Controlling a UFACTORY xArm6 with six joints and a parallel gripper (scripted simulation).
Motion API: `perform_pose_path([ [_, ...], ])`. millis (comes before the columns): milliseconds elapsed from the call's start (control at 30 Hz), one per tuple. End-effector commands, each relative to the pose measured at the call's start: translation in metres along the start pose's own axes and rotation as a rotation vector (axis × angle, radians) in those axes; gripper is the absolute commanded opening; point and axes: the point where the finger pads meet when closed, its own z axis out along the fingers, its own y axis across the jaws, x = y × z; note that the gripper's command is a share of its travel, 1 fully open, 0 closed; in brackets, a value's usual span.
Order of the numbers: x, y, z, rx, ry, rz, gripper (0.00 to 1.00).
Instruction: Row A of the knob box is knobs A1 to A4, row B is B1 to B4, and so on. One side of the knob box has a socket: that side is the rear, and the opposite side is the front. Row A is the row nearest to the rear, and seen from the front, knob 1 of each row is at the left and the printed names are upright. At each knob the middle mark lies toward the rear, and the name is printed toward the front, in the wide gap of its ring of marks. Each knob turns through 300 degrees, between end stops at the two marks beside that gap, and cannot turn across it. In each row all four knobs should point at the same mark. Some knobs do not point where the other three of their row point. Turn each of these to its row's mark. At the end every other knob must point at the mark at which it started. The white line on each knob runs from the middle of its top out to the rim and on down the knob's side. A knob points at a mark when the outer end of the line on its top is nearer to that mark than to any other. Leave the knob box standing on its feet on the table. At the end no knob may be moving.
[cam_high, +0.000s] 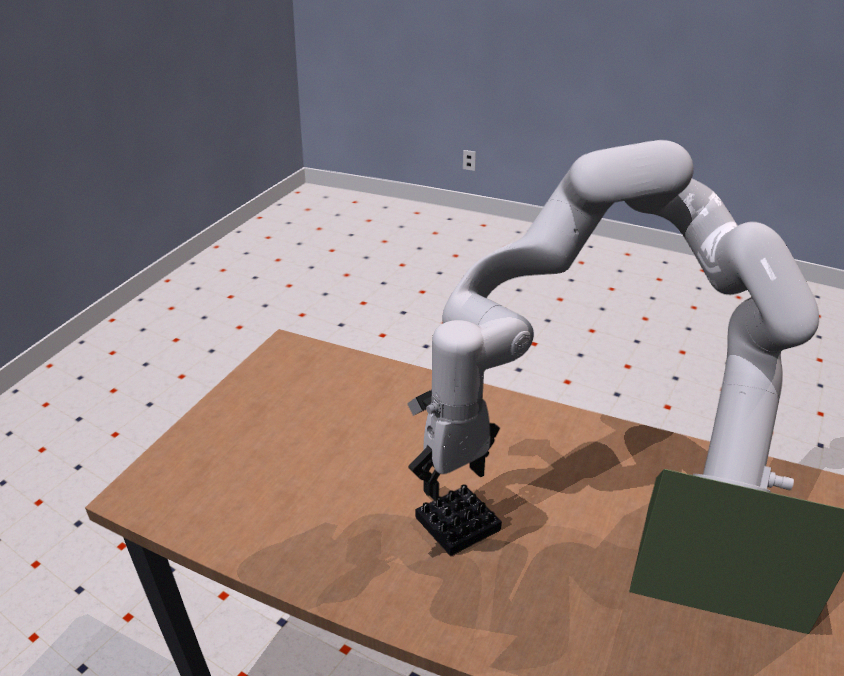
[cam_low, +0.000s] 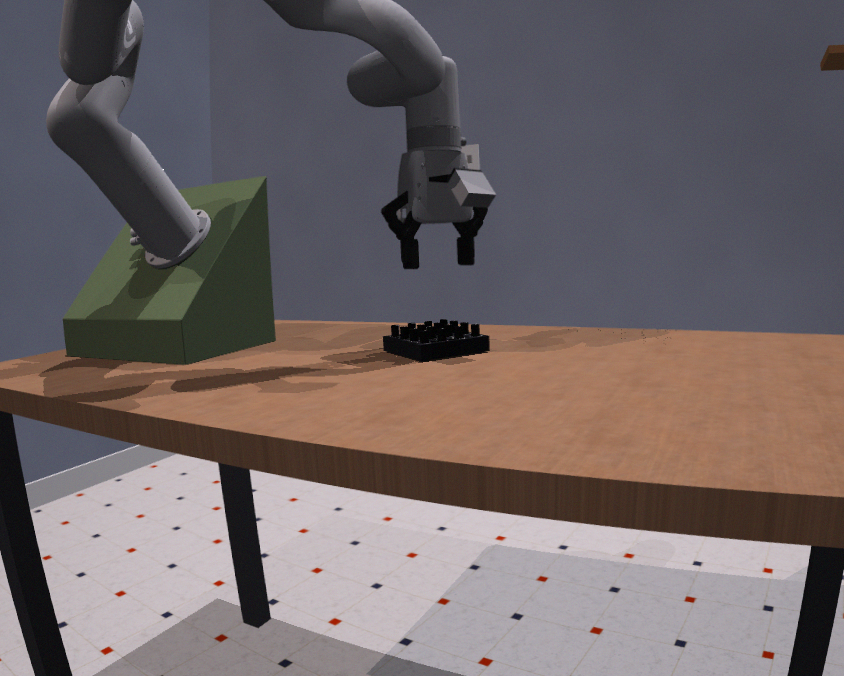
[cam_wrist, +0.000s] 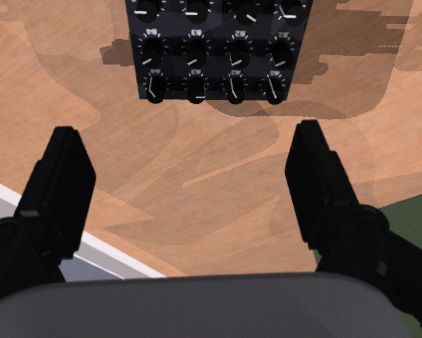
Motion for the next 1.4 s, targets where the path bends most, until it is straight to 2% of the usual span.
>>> perform_pose_path([
  [0,0.001,-0.001,-0.001,0.003,0.002,0.001,1.0],
  [733,0.001,-0.001,-0.001,0.003,0.002,0.001,1.0],
  [967,-0.029,0.002,0.017,0.004,-0.001,-0.003,1.0],
  [1100,-0.03,0.003,0.017,0.004,-0.002,-0.004,1.0],
  [1133,-0.03,0.003,0.017,0.004,-0.002,-0.004,0.19],
  [1367,-0.03,0.003,0.017,0.004,-0.002,-0.004,0.19],
])
